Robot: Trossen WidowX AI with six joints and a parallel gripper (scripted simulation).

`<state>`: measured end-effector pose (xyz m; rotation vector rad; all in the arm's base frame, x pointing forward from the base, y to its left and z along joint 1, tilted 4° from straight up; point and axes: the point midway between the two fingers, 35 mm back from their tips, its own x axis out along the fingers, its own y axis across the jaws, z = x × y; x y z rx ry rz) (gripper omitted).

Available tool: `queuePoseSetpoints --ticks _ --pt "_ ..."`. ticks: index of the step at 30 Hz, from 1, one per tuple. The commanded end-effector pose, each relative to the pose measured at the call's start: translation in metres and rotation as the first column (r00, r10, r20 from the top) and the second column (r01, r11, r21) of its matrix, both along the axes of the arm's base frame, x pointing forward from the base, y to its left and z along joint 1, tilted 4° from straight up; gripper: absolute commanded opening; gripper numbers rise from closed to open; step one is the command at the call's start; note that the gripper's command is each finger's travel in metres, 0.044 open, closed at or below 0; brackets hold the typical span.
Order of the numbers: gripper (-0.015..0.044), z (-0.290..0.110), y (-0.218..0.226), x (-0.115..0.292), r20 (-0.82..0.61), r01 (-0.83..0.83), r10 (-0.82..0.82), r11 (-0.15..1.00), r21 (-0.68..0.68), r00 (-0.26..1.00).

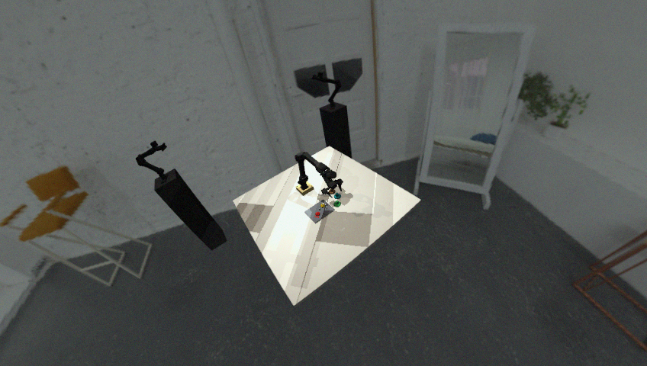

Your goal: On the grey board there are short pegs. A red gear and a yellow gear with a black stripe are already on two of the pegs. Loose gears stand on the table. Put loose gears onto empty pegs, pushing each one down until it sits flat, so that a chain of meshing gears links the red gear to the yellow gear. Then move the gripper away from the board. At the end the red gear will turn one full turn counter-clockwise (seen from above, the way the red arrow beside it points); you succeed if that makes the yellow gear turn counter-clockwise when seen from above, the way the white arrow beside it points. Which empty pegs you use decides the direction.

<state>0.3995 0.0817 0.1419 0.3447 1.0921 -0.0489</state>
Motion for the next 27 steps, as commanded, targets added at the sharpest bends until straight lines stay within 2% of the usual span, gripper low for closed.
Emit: queuePoseSetpoints --ticks 1,3,5,27 --pt "0.044 -0.06 0.021 -0.014 -0.352 0.067 -0.072 0.997 -0.029 0.933" --pt "0.044 -0.077 0.025 -0.022 -0.457 0.089 -0.106 0.994 -0.06 0.883" --pt "0.044 -0.083 0.026 -0.025 -0.492 0.096 -0.119 0.993 -0.073 0.863" --pt "0.044 -0.102 0.022 -0.025 -0.491 0.095 -0.119 0.993 -0.073 0.863"
